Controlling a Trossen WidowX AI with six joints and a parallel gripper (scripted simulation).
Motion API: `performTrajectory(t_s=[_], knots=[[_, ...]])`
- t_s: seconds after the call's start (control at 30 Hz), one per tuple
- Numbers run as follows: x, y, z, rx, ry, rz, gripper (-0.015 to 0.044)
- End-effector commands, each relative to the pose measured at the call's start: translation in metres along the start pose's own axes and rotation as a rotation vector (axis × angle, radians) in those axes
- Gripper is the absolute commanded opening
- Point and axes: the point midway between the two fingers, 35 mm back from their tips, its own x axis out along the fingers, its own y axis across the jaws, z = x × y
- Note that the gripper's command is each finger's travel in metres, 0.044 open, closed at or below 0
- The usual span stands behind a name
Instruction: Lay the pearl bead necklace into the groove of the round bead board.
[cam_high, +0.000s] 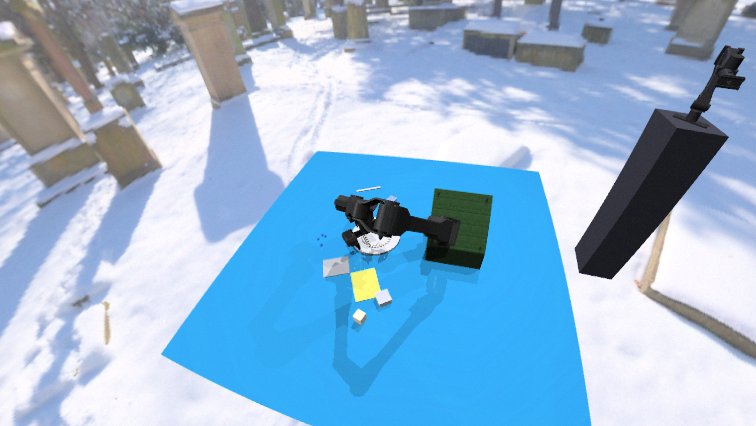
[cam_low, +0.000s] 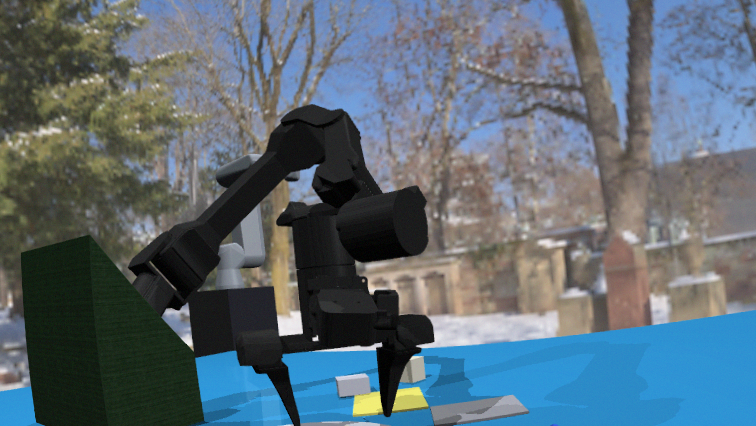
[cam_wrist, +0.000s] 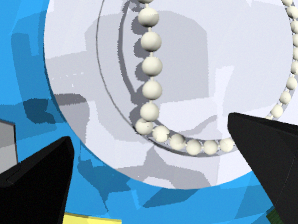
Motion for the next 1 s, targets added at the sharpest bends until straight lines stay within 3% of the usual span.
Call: performTrajectory(t_s=[0.0, 0.27, 0.67, 0.97], knots=[[-0.001, 0.001, 0.000, -0.005, 0.002, 0.003, 0.0440], [-0.001, 0.001, 0.000, -0.005, 0.002, 0.003, 0.0440], [-0.032, -0.002, 0.078, 0.244, -0.004, 0.002, 0.0125], [-0.026, -0.003, 0.082, 0.260, -0.003, 0.003, 0.0120]])
